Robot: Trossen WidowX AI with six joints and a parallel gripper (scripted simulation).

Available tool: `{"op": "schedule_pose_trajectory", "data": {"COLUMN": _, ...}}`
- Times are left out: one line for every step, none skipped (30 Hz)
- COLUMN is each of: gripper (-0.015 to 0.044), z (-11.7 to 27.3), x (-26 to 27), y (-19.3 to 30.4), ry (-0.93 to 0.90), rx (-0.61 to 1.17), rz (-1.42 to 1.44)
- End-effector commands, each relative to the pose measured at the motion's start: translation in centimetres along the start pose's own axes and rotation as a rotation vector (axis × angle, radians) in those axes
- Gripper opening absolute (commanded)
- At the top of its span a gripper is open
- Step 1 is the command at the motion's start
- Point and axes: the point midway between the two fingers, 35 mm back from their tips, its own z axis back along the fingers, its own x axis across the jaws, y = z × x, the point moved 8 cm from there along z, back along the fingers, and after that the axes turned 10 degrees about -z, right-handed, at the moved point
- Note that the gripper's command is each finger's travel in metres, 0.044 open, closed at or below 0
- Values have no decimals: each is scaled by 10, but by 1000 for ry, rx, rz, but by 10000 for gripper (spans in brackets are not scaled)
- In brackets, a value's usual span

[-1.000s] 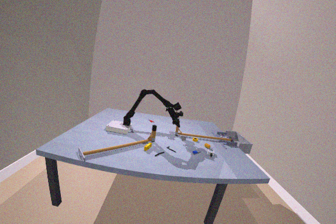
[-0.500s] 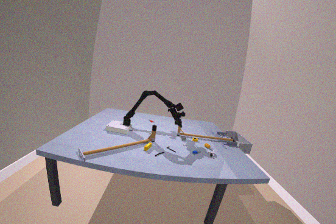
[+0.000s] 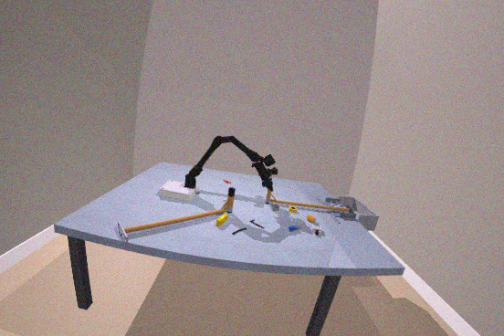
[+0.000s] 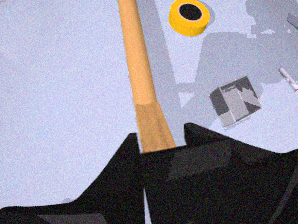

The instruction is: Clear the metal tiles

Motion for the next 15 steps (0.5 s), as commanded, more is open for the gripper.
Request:
{"op": "schedule_pose_trajectory", "data": {"gripper": 0, "z": 0, "x": 0, "y": 0, "ry": 0, "rx": 0, "rz": 0}}
{"op": "schedule_pose_trajectory", "data": {"gripper": 0, "z": 0, "x": 0, "y": 0, "ry": 0, "rx": -1, "rz": 0}}
{"op": "schedule_pose_trajectory", "data": {"gripper": 0, "z": 0, "x": 0, "y": 0, "ry": 0, "rx": -2, "rz": -1}}
{"op": "schedule_pose_trajectory", "data": {"gripper": 0, "z": 0, "x": 0, "y": 0, "ry": -1, "rx": -4, "rz": -1}}
{"op": "schedule_pose_trajectory", "data": {"gripper": 0, "z": 0, "x": 0, "y": -1, "ry": -1, "rx": -6, "rz": -1}}
{"op": "schedule_pose_trajectory", "data": {"gripper": 0, "z": 0, "x": 0, "y": -1, "ry": -1, "rx": -6, "rz": -1}}
{"op": "schedule_pose_trajectory", "data": {"gripper": 0, "z": 1, "x": 0, "y": 0, "ry": -1, "rx": -6, "rz": -1}}
{"op": "schedule_pose_trajectory", "data": {"gripper": 0, "z": 1, "x": 0, "y": 0, "ry": -1, "rx": -6, "rz": -1}}
{"op": "schedule_pose_trajectory", "data": {"gripper": 0, "z": 2, "x": 0, "y": 0, "ry": -1, "rx": -6, "rz": -1}}
{"op": "schedule_pose_trajectory", "data": {"gripper": 0, "z": 3, "x": 0, "y": 1, "ry": -1, "rx": -6, "rz": -1}}
{"op": "schedule_pose_trajectory", "data": {"gripper": 0, "z": 4, "x": 0, "y": 2, "ry": -1, "rx": -6, "rz": -1}}
{"op": "schedule_pose_trajectory", "data": {"gripper": 0, "z": 6, "x": -1, "y": 3, "ry": -1, "rx": -6, "rz": -1}}
{"op": "schedule_pose_trajectory", "data": {"gripper": 0, "z": 7, "x": -1, "y": 3, "ry": -1, "rx": -6, "rz": -2}}
{"op": "schedule_pose_trajectory", "data": {"gripper": 0, "z": 8, "x": -1, "y": 4, "ry": -1, "rx": -6, "rz": -2}}
{"op": "schedule_pose_trajectory", "data": {"gripper": 0, "z": 9, "x": -1, "y": 5, "ry": -1, "rx": -6, "rz": -2}}
